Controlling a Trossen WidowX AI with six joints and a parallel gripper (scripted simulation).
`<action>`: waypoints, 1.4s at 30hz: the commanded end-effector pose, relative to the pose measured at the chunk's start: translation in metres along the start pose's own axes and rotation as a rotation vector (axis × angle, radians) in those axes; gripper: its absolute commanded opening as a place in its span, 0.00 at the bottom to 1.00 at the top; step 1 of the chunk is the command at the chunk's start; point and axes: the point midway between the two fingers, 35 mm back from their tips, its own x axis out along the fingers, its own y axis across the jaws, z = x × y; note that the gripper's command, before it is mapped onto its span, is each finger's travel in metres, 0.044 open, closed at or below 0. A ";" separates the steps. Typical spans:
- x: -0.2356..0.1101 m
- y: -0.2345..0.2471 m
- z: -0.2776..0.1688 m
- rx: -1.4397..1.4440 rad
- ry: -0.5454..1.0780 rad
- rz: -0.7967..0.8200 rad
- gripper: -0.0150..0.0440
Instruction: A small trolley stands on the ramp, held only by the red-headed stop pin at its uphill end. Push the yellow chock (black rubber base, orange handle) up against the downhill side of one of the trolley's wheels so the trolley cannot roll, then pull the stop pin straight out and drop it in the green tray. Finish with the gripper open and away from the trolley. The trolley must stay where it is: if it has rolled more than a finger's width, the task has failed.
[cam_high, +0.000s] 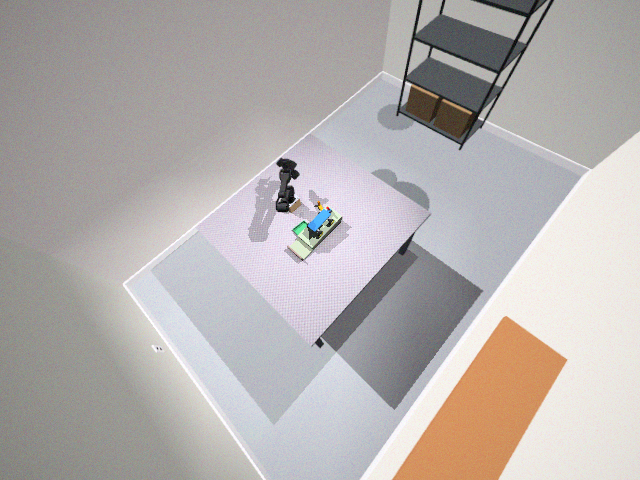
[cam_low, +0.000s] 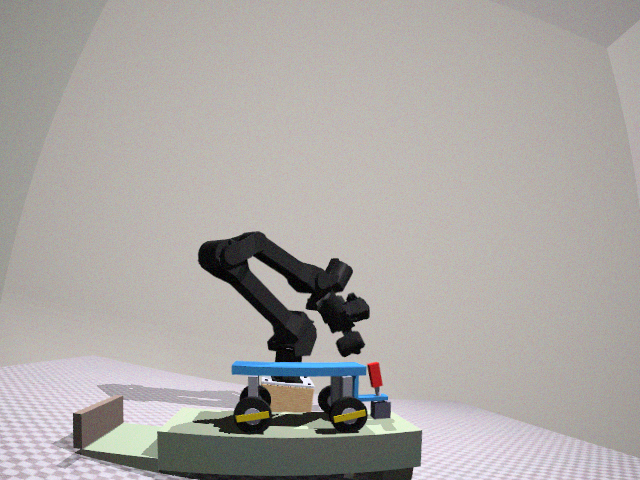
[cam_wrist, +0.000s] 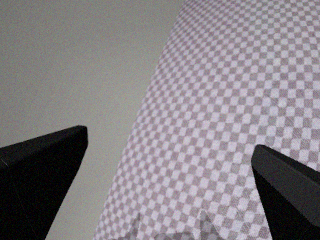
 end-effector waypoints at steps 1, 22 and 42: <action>0.000 -0.001 0.001 -0.001 -0.001 -0.004 0.89; -0.023 -0.099 0.063 -0.069 0.016 -0.506 0.58; -0.087 -0.190 0.081 0.007 0.223 -0.828 0.58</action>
